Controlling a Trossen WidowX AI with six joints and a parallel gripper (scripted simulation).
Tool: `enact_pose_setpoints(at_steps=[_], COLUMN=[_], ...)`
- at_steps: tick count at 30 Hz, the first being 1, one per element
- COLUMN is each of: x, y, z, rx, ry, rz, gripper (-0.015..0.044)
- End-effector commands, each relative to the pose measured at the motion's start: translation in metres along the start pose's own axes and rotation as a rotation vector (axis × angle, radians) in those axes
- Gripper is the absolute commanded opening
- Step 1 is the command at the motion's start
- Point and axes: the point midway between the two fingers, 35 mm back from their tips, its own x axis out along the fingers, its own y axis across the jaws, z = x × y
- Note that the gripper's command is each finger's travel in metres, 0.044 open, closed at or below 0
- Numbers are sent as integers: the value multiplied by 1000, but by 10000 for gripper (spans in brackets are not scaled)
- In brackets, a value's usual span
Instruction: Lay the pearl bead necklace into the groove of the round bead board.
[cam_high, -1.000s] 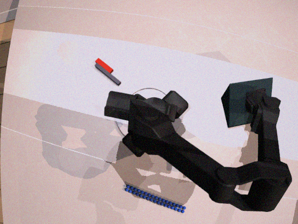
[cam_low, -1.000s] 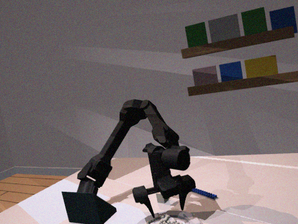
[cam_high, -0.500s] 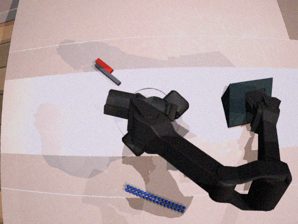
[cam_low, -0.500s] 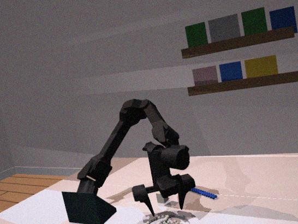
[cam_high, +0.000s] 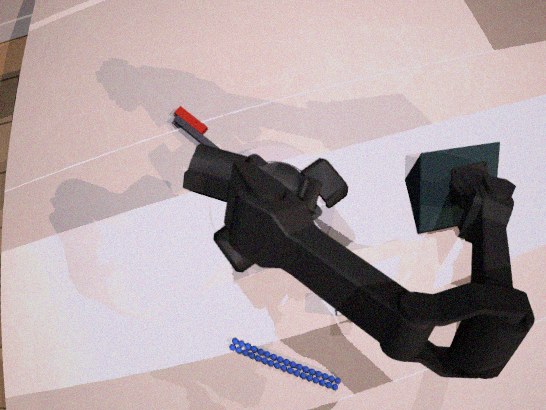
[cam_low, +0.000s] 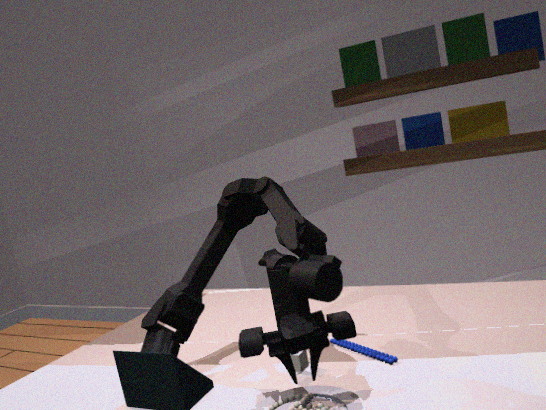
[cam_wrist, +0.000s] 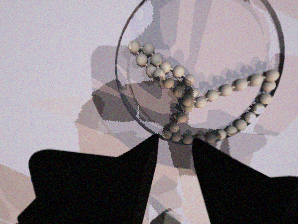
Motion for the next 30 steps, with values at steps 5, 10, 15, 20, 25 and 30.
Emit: enact_pose_setpoints(at_steps=[5,10,15,20,25,30], x=[3,11,19,27,31,29], y=[0,0,0,-1,-1,-1], z=[1,1,1,1,0,1], rx=[0,3,5,8,9,1], ry=[-3,-3,-2,-1,0,-4], rz=[4,3,2,1,1,-5], gripper=[120,120,120,120,120,0])
